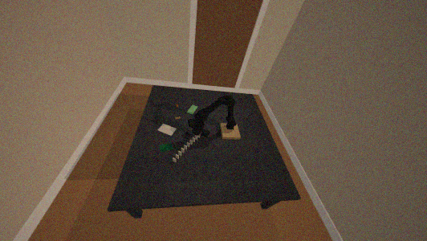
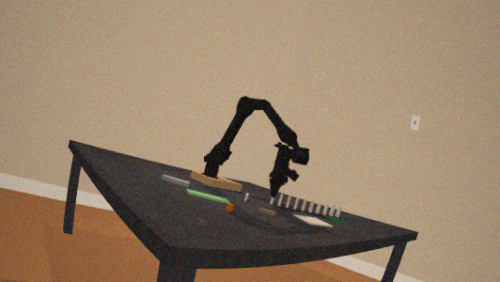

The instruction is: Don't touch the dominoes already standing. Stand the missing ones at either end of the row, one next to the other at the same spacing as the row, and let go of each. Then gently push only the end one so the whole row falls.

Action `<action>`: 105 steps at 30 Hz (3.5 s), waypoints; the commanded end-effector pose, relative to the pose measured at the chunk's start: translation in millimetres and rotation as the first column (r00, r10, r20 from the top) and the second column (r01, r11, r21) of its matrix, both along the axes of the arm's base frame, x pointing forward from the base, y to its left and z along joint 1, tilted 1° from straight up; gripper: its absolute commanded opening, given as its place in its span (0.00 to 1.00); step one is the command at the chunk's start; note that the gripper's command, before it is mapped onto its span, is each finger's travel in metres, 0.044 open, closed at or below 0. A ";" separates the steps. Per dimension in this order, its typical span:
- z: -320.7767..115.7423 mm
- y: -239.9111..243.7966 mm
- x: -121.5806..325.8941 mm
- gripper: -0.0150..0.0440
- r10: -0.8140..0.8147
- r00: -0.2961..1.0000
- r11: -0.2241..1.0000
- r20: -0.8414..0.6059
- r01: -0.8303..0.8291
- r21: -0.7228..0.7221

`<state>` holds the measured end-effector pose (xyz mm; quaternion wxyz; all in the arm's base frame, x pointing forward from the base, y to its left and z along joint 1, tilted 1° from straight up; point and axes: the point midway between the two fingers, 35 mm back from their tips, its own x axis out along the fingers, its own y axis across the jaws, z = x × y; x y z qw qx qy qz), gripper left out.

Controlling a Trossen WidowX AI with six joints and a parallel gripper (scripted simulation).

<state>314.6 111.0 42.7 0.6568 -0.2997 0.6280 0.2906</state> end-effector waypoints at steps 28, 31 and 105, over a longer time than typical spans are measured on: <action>102.0 -56.6 8.7 1.00 -0.577 0.817 0.817 -0.009 0.577 0.020; 83.0 -94.8 10.6 1.00 -0.856 0.517 0.517 -0.020 0.856 0.030; 13.3 -149.0 6.1 0.29 -0.997 -0.071 -0.072 -0.041 0.997 0.036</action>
